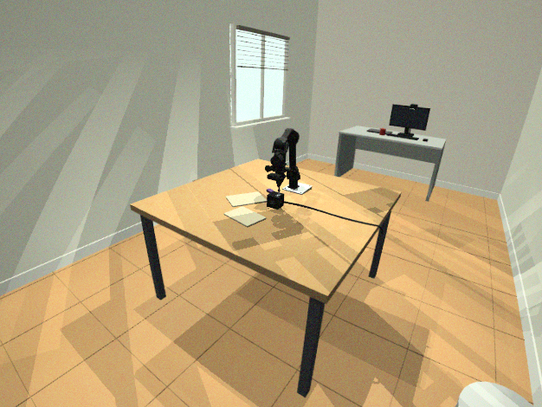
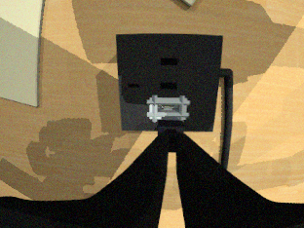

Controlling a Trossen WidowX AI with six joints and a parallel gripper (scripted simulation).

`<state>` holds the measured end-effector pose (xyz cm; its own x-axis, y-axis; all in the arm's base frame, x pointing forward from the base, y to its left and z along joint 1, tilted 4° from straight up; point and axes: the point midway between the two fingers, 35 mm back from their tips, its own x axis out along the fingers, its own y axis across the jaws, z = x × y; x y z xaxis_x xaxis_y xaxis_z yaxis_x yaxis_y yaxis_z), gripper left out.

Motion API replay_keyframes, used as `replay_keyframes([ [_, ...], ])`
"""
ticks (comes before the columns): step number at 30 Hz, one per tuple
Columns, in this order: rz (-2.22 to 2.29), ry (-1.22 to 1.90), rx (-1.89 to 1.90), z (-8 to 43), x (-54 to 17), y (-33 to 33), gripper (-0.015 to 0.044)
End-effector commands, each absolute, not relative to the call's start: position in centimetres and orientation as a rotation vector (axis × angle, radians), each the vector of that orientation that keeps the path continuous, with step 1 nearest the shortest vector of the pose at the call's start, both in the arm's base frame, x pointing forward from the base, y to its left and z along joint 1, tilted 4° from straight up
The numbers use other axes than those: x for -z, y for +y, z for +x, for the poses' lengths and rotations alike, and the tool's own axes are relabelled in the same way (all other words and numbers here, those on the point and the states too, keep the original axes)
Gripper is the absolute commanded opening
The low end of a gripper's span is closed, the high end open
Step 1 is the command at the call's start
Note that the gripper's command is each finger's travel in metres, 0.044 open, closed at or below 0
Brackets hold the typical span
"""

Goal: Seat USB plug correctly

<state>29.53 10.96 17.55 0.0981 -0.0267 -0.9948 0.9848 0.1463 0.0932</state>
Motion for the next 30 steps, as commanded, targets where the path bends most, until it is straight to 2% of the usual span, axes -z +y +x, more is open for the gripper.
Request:
replay_keyframes([
  [1,1.114,1.174,1.045,29.61,-17.48,10.86,0.0000],
  [30,1.099,1.168,1.044,29.68,-17.14,10.69,0.0000],
])
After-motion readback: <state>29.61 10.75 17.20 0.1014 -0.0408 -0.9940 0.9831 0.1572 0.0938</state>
